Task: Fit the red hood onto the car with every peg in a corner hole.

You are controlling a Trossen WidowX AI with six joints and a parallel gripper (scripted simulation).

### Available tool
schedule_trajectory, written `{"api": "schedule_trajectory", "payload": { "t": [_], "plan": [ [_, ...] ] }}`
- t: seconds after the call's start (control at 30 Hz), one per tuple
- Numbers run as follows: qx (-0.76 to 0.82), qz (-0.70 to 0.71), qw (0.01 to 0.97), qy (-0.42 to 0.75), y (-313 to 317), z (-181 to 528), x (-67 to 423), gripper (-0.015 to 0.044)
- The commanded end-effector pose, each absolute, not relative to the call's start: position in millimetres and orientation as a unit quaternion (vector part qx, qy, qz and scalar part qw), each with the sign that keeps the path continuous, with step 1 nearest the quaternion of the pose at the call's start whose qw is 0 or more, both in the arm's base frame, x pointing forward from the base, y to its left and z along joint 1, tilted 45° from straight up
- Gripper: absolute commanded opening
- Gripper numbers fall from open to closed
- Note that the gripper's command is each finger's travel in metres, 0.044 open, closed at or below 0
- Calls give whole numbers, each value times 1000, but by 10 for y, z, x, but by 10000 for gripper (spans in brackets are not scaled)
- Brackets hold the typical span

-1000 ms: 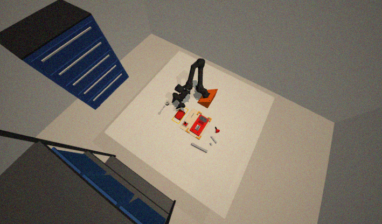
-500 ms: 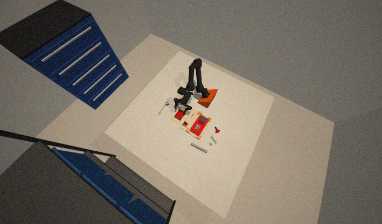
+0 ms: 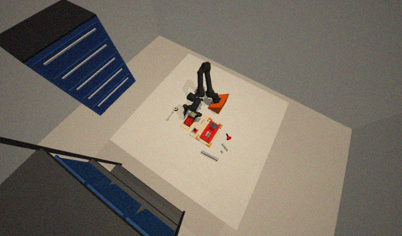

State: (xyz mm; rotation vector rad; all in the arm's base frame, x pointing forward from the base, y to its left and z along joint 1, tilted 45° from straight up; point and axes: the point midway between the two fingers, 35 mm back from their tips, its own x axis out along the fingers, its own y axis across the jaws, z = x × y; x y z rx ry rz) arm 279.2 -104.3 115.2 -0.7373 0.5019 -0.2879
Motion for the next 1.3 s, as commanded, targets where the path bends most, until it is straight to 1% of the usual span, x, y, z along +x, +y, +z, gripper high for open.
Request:
{"api": "schedule_trajectory", "payload": {
  "t": [0.0, 1.27],
  "plan": [
    [-357, -136, 891, 244, -1059, 1107, 2791, 440],
    [-358, -138, 891, 240, -1291, 814, 2764, 440]
  ]
}}
